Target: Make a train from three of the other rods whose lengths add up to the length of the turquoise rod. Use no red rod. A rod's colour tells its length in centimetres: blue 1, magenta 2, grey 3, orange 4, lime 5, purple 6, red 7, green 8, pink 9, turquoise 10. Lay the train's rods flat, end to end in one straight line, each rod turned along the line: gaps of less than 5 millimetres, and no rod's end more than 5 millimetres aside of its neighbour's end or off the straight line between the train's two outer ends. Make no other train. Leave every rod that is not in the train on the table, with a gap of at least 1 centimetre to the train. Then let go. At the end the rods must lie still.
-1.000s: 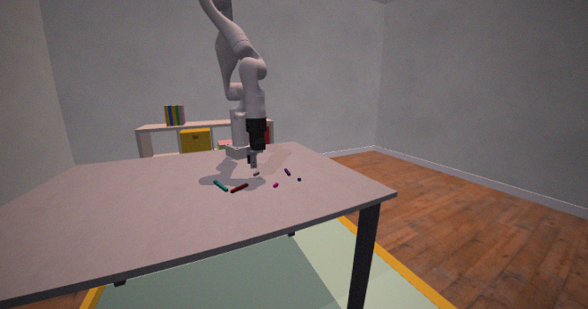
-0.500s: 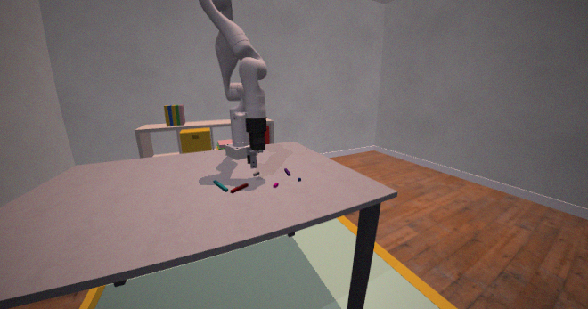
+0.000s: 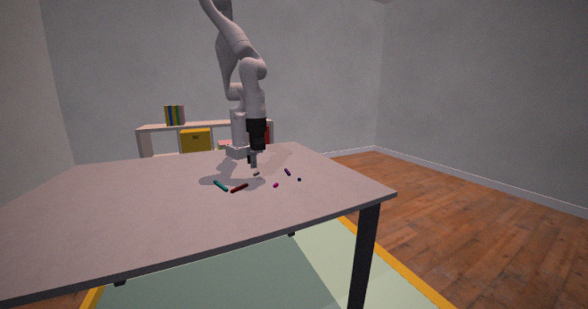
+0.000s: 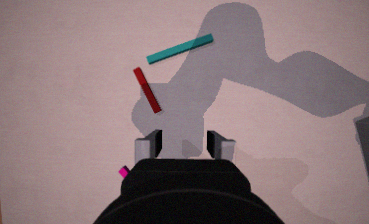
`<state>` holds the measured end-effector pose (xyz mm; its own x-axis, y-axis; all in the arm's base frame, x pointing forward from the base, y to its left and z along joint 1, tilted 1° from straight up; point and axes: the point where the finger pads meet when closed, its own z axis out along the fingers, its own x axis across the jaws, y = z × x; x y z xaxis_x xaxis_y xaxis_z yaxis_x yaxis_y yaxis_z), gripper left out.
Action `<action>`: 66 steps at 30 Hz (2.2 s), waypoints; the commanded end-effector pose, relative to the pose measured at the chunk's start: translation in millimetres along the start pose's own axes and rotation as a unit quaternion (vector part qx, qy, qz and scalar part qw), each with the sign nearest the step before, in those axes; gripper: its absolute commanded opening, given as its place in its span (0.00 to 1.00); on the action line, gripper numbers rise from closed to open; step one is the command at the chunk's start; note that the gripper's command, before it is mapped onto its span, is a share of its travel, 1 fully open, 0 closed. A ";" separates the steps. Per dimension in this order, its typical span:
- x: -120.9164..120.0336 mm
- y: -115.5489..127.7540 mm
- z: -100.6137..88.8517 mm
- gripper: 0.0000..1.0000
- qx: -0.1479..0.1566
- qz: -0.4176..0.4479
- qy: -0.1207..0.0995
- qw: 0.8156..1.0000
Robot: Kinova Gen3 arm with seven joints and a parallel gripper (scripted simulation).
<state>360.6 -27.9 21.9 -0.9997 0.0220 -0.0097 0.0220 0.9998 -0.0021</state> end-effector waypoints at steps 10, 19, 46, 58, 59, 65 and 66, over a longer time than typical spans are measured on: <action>-0.2 -1.6 -1.0 1.00 0.002 -0.004 0.000 1.000; -0.3 -2.1 -1.0 1.00 0.002 -0.004 0.000 1.000; -1.7 -42.9 -1.9 1.00 0.002 -0.004 -0.001 1.000; -1.7 -42.9 -1.9 1.00 0.002 -0.004 -0.001 1.000; -1.7 -42.9 -1.9 1.00 0.002 -0.004 -0.001 1.000; -1.7 -42.9 -1.9 1.00 0.002 -0.004 -0.001 1.000; -1.7 -42.9 -1.9 1.00 0.002 -0.004 -0.001 1.000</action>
<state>361.3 -69.6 22.9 -0.9998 0.0154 -0.0138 0.0155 0.9999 -0.0042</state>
